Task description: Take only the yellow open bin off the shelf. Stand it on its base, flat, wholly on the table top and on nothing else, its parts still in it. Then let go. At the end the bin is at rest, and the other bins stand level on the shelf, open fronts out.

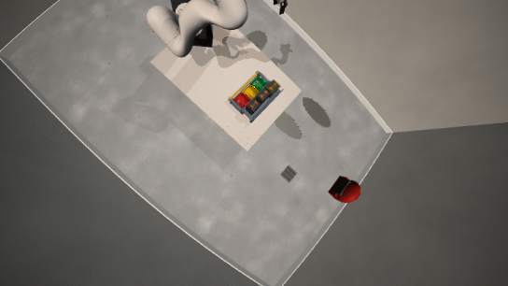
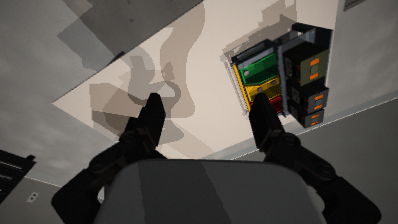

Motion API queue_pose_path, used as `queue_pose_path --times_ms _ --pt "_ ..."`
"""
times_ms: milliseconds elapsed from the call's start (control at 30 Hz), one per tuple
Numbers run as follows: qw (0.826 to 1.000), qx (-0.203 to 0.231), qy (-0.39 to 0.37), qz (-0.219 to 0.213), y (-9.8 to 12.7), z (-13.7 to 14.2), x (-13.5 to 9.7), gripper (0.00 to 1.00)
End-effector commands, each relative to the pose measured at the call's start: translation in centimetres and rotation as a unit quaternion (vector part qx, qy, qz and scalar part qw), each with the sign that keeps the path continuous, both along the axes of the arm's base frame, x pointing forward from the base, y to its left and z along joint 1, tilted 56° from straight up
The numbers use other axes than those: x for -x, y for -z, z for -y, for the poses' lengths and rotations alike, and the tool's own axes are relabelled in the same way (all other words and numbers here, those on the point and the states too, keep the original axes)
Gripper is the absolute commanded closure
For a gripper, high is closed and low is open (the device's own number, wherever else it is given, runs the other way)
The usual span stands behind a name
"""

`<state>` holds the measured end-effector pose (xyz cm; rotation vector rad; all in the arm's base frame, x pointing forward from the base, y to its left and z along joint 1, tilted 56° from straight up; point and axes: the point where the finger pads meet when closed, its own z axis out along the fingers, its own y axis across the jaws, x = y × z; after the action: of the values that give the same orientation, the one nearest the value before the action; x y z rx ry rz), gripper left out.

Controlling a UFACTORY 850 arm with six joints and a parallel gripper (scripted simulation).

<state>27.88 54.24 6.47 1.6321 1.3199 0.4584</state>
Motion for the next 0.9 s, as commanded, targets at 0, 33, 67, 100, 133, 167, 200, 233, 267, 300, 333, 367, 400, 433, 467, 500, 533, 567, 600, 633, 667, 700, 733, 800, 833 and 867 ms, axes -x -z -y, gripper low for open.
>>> queue_pose_path --times_ms 0,33,67,100,133,167,200,233,267,300,333,367,400,433,467,500,533,567,600,633,667,700,733,800,833,867 --pt "0.998 0.048 -0.024 -0.007 -0.1 -1.6 1.3 0.0" --pt "0.998 0.048 -0.024 -0.007 -0.1 -1.6 1.3 0.0" --pt "0.998 0.048 -0.024 -0.007 -0.1 -1.6 1.3 0.0" --pt "0.998 0.048 -0.024 -0.007 -0.1 -1.6 1.3 0.0" --pt "0.998 0.048 -0.024 -0.007 -0.1 -1.6 1.3 0.0" --pt "0.998 0.048 -0.024 -0.007 -0.1 -1.6 1.3 0.0" --pt "0.998 0.048 -0.024 -0.007 -0.1 -1.6 1.3 0.0" --pt "0.998 0.048 -0.024 -0.007 -0.1 -1.6 1.3 0.0" --pt "0.998 0.048 -0.024 -0.007 -0.1 -1.6 1.3 0.0" --pt "0.998 0.048 -0.024 -0.007 -0.1 -1.6 1.3 0.0" --pt "0.998 0.048 -0.024 -0.007 -0.1 -1.6 1.3 0.0" --pt "0.997 0.07 -0.038 -0.011 -0.2 -2.3 2.0 0.0" --pt "0.994 0.092 -0.051 -0.014 -0.2 -3.1 2.7 0.0" --pt "0.991 0.114 -0.065 -0.017 -0.3 -3.8 3.4 0.0" --pt "0.987 0.136 -0.078 -0.02 -0.3 -4.5 4.0 0.0" --pt "0.983 0.157 -0.091 -0.023 -0.4 -5.2 4.7 0.0" --pt "0.983 0.157 -0.091 -0.023 -0.4 -5.2 4.7 0.0" --pt "0.983 0.157 -0.091 -0.023 -0.4 -5.2 4.7 0.0" --pt "0.983 0.157 -0.091 -0.023 -0.4 -5.2 4.7 0.0" --pt "0.983 0.157 -0.091 -0.023 -0.4 -5.2 4.7 0.0" --pt "0.983 0.157 -0.091 -0.023 -0.4 -5.2 4.7 0.0" --pt "0.983 0.157 -0.091 -0.023 -0.4 -5.2 4.7 0.0" --pt "0.983 0.157 -0.091 -0.023 -0.4 -5.2 4.7 0.0" --pt "0.983 0.157 -0.091 -0.023 -0.4 -5.2 4.7 0.0" --pt "0.983 0.157 -0.091 -0.023 -0.4 -5.2 4.7 0.0" --pt "0.983 0.157 -0.091 -0.023 -0.4 -5.2 4.7 0.0"
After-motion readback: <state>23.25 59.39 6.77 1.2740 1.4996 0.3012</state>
